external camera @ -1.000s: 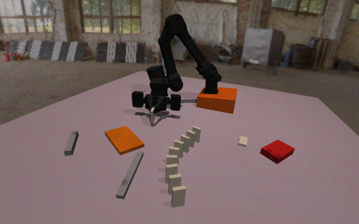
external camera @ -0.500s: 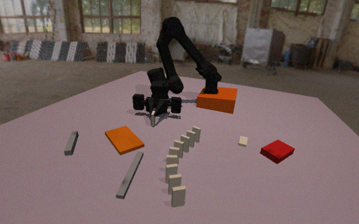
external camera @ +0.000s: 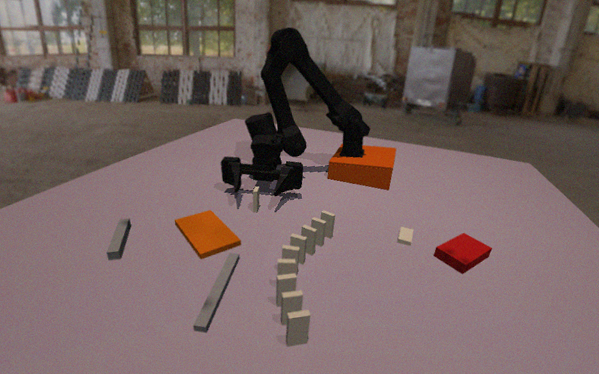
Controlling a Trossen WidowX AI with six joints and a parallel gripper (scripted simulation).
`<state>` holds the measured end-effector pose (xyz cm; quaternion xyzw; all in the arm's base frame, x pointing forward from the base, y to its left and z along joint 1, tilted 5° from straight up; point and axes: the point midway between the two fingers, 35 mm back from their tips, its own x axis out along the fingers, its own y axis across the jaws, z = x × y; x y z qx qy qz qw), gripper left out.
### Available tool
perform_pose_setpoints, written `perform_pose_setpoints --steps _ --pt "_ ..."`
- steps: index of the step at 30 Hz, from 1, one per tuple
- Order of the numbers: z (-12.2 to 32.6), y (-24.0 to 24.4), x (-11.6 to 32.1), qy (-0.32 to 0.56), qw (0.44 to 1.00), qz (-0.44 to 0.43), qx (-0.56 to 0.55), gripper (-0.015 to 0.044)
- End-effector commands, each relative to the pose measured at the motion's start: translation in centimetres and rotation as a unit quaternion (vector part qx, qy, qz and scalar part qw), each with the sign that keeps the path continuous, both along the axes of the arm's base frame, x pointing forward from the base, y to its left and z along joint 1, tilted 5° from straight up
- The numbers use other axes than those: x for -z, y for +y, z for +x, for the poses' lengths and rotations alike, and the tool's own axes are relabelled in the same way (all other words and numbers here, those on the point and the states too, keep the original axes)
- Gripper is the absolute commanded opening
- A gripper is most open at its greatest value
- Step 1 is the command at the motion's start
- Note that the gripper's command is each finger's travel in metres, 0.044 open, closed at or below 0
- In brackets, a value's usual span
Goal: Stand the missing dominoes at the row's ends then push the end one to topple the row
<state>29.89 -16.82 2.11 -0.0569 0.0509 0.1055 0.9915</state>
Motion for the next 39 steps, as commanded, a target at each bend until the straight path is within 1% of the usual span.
perform_pose_setpoints --steps 1,6,9,10,12,15,18,23,24,29,35,39 --pt "0.1 -0.1 -1.0 0.000 1.000 -0.003 0.002 0.0440" --pt "-0.1 0.3 -4.5 -0.001 1.000 -0.001 0.000 0.0440" --pt "0.0 0.3 -4.9 0.003 1.000 0.005 0.003 0.0440" --pt "0.5 -0.1 -4.8 0.014 1.000 0.022 0.011 0.0440" --pt "2.4 -1.4 -4.6 0.054 0.994 0.083 0.041 0.0440" --pt "5.2 -3.0 -4.4 0.121 0.972 0.175 0.096 0.0440" --pt "7.4 -3.8 -4.4 0.191 0.935 0.257 0.155 0.0440" --pt "9.1 -3.1 -4.3 0.312 0.845 0.347 0.263 0.0440" --pt "9.5 -3.2 -4.9 0.320 0.830 0.357 0.285 0.0440" --pt "9.3 -2.6 -5.7 0.366 0.764 0.392 0.359 0.0440" --pt "7.4 -1.3 -6.3 0.424 0.679 0.410 0.437 0.0440" --pt "5.9 -0.5 -7.5 0.448 0.623 0.408 0.494 0.0440"
